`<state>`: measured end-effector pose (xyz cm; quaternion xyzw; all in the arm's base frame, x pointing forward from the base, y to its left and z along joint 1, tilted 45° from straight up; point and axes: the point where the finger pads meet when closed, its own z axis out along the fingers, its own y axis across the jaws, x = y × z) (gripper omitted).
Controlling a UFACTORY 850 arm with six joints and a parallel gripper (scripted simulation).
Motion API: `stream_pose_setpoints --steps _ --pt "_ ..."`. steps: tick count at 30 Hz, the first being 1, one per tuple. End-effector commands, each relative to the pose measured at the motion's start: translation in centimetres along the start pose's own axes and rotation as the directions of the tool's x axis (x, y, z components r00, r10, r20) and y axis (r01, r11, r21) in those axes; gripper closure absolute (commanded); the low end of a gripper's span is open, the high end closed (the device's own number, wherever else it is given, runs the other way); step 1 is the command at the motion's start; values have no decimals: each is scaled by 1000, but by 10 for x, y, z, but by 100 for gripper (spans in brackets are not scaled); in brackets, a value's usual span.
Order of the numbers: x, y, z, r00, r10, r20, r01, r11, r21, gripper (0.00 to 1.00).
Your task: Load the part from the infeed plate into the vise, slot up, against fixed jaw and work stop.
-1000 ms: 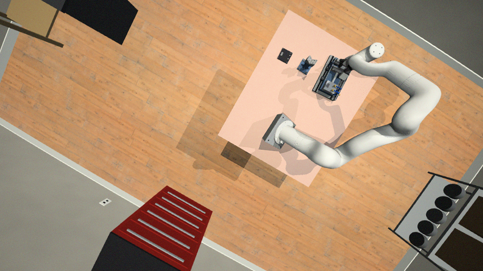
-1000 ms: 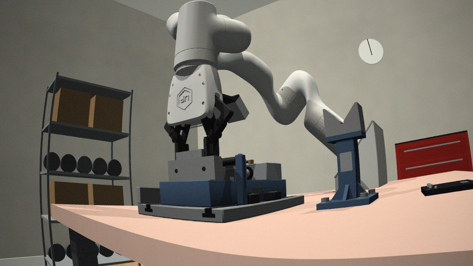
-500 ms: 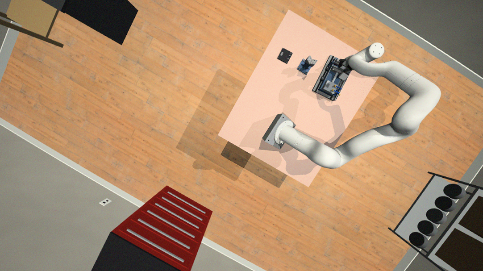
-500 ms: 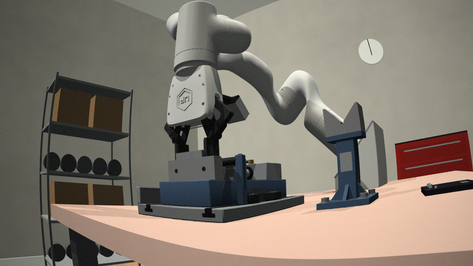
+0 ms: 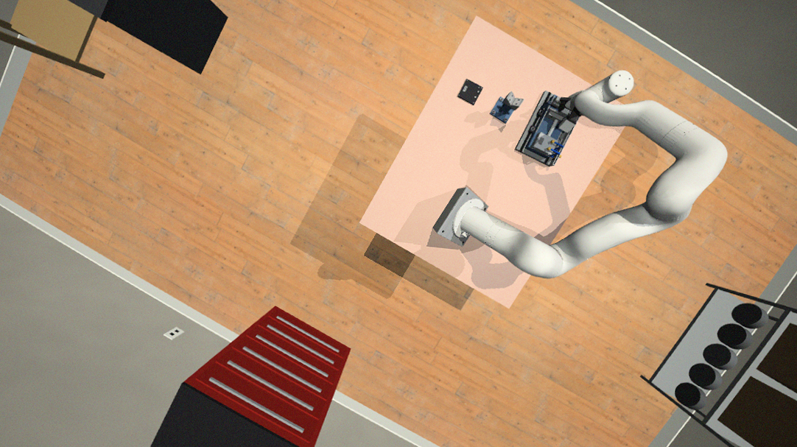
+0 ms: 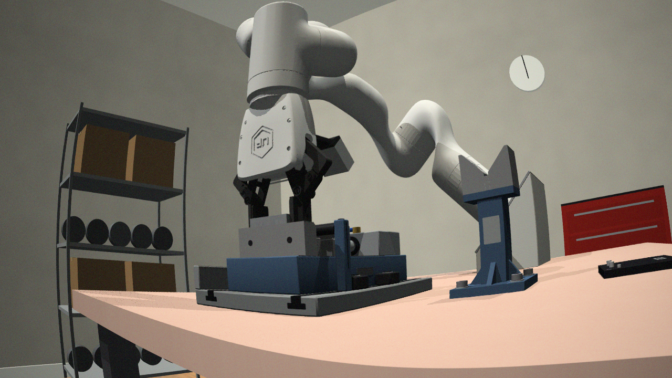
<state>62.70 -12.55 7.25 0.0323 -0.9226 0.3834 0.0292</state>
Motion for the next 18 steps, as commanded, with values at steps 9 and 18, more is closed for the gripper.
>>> stream_pose_setpoints --steps 9,18 --pt "-1 0 -1 1000 1 2 -1 1000 0 19" --pt "-1 0 -1 1000 1 2 -1 1000 0 19"
